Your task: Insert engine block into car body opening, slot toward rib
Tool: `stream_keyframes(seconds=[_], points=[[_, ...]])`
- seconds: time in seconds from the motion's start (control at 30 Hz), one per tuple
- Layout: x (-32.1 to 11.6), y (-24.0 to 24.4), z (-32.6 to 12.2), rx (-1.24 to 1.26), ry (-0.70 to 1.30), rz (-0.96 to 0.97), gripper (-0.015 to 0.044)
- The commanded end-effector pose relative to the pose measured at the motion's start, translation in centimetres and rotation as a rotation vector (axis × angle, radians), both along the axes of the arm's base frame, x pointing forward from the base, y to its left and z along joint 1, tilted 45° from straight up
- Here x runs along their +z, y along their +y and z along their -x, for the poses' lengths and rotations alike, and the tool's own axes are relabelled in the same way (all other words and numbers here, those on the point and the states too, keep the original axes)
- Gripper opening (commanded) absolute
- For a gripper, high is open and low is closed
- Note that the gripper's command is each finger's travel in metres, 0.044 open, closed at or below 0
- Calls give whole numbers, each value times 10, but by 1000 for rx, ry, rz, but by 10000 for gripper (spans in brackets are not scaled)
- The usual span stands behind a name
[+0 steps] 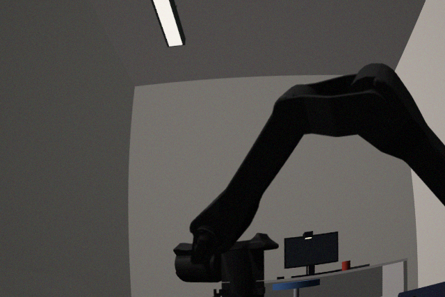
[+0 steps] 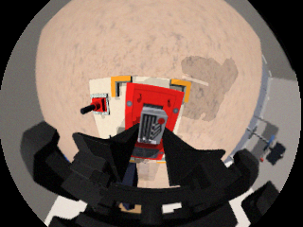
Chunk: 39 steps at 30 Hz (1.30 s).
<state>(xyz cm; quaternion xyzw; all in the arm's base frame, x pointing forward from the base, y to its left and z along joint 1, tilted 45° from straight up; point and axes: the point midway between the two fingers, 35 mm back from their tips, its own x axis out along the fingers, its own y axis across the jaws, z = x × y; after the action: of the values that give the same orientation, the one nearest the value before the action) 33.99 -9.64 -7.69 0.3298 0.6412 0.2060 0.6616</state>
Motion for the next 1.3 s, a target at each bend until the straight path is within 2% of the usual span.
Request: stream_keyframes(seconds=[0.0,1.27], points=[[-1,1,0,10,-9,1,158],[-5,5,-1,9,-8,0,158]])
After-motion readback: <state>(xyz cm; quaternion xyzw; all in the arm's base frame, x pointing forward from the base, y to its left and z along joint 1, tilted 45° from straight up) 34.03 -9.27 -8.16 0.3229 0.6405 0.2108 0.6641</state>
